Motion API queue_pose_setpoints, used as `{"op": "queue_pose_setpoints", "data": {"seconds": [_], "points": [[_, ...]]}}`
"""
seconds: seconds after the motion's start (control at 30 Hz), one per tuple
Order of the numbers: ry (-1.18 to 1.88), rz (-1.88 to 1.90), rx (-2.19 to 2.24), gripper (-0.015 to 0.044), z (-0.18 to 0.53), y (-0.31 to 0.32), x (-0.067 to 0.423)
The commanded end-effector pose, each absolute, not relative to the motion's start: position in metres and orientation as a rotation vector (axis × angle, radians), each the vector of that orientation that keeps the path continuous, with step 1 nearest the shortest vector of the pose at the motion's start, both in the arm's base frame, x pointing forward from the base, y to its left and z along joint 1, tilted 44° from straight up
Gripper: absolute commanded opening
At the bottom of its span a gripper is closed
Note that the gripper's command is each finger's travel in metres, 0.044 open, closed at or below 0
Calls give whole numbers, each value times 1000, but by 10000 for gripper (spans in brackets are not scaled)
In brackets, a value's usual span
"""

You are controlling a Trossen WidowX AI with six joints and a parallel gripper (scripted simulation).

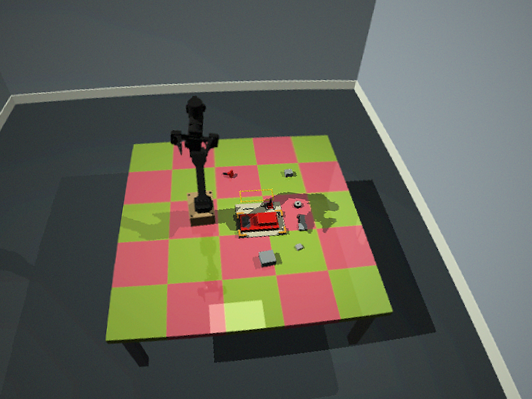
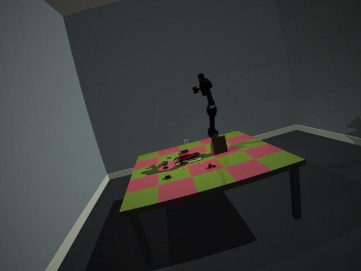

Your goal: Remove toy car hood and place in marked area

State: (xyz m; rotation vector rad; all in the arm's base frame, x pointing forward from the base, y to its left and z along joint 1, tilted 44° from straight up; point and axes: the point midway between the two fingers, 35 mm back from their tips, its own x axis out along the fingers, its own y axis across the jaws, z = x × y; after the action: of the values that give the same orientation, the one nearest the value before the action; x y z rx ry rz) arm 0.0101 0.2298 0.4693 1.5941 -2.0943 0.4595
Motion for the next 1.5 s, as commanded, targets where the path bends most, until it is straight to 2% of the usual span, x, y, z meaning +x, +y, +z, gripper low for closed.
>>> {"op": "queue_pose_setpoints", "data": {"seconds": [0.0, 0.3, 0.47, 0.73, 1.1, 1.33, 1.47], "points": [[-2097, 455, 1597, 440, 470, 228, 9], [-2145, 170, 1696, 440, 497, 160, -25], [-2098, -24, 1739, 440, 507, 123, -35], [-1905, -457, 1821, 440, 518, 30, -44], [-1474, -948, 1918, 440, 493, -87, -3], [-1211, -1146, 1878, 440, 473, -132, 27], [-950, -1271, 1796, 440, 453, -162, 57]]}}
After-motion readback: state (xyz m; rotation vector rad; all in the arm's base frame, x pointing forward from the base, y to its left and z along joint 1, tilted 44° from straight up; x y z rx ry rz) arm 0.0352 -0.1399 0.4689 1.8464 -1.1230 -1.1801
